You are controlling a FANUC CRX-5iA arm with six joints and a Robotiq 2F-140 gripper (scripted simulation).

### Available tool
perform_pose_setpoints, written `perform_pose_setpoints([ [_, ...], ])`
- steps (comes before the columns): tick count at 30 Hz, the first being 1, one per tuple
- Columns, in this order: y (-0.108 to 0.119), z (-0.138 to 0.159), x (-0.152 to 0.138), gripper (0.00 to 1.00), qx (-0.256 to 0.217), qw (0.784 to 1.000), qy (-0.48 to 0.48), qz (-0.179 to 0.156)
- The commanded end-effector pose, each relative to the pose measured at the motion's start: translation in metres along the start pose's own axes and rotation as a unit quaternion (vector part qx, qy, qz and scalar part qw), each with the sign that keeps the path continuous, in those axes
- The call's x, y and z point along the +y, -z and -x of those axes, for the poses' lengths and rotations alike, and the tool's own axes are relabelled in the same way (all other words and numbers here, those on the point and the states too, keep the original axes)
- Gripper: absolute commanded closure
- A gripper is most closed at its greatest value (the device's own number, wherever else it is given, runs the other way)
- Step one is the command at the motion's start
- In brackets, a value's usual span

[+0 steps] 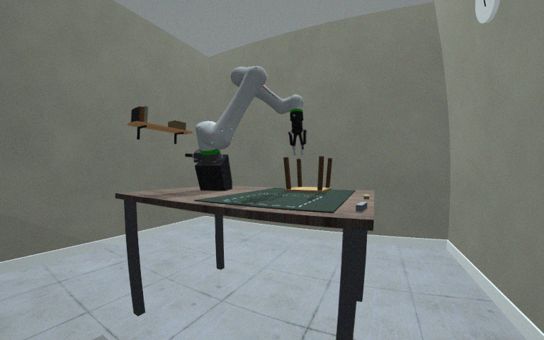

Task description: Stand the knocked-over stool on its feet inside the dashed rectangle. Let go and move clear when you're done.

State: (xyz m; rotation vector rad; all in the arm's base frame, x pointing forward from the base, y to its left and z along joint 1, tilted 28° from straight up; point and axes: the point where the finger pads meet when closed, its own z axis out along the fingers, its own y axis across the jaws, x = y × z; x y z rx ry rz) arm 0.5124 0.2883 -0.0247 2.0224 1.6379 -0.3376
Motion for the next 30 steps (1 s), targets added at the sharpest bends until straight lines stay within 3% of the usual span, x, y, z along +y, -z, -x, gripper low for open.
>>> perform_pose_setpoints([
  [1,0.000,0.000,0.000,0.62,0.001,1.000,0.000,0.001],
  [11,-0.012,0.000,0.000,0.62,0.001,1.000,0.000,0.001],
  [30,-0.070,0.000,0.001,0.62,0.001,1.000,0.000,0.001],
])
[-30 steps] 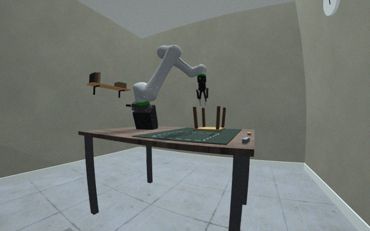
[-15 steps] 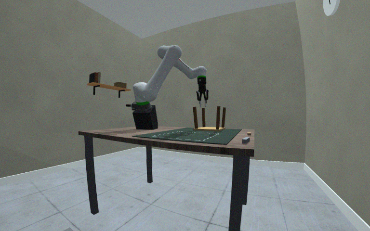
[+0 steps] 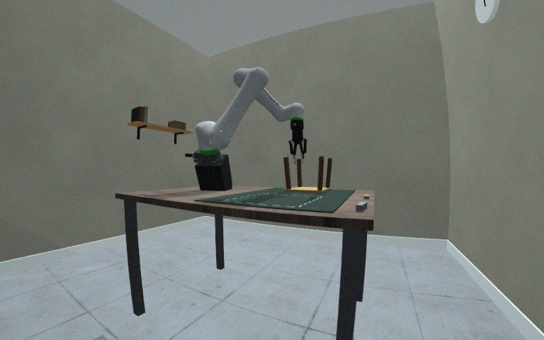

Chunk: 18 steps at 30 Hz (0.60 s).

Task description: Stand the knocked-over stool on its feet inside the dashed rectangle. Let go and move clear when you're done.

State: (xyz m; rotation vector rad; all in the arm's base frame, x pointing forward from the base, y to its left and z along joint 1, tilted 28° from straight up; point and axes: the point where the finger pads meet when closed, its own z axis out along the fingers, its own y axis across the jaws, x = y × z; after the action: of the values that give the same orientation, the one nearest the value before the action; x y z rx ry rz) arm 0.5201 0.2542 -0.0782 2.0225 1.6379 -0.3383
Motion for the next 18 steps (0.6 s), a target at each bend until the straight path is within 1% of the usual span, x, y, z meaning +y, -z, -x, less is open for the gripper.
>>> perform_pose_setpoints([
  [1,-0.009,-0.001,0.001,0.62,0.001,1.000,0.000,0.001],
  [6,-0.021,-0.001,0.001,0.62,0.001,1.000,0.000,0.001],
  [17,-0.026,-0.001,0.001,0.62,0.001,1.000,0.000,0.001],
  [18,-0.026,-0.001,0.001,0.90,0.001,1.000,0.000,0.001],
])
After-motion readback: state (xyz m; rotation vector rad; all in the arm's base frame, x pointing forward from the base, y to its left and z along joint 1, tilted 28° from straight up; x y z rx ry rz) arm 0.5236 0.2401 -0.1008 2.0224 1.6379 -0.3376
